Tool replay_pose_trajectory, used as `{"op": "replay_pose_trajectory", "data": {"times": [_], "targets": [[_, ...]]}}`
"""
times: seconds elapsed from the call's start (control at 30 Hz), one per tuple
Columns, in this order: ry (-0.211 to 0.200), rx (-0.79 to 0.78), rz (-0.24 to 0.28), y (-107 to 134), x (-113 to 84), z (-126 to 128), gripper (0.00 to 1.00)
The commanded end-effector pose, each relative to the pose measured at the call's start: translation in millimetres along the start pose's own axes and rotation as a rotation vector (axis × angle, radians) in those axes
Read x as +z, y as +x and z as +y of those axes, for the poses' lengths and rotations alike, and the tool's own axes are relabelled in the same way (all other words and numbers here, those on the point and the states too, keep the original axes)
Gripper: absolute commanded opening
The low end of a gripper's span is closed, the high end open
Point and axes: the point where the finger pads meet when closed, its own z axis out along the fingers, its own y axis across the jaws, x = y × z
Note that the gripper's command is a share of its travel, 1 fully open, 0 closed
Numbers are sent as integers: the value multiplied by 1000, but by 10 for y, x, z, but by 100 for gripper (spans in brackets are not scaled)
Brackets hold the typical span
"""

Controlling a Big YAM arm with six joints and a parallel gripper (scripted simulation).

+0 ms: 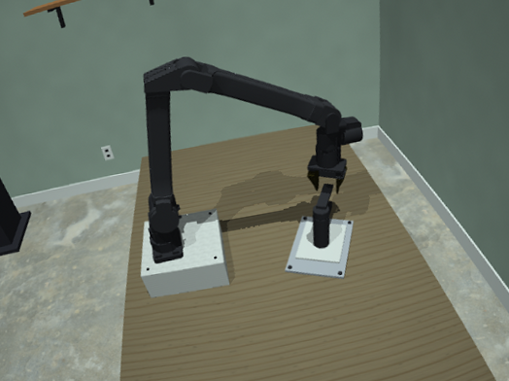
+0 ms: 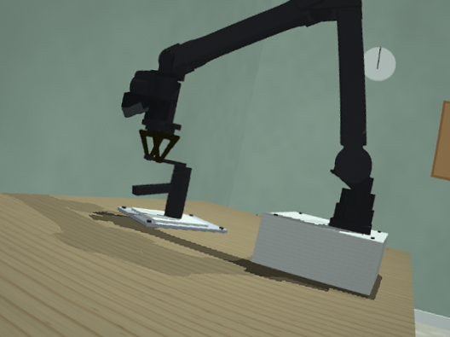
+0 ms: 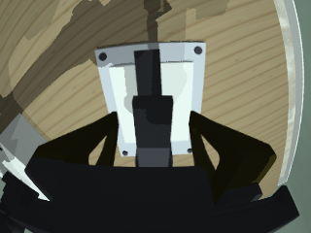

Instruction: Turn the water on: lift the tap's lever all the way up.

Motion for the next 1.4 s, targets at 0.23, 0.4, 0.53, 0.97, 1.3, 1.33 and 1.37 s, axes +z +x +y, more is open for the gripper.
{"op": "replay_pose_trajectory", "data": {"times": [0.23, 0.4, 0.53, 0.97, 1.3, 1.33, 1.37], "targets": [[27, -12, -18, -66, -37, -122, 62], [27, -12, -18, -67, -38, -123, 62], [27, -12, -18, -68, -38, -124, 62], [27, -12, -18, -68, -38, -124, 62], [28, -11, -18, -68, -40, -125, 0], [28, -10, -18, -68, -40, -125, 0], [28, -10, -18, -68, -41, -125, 0]]}}
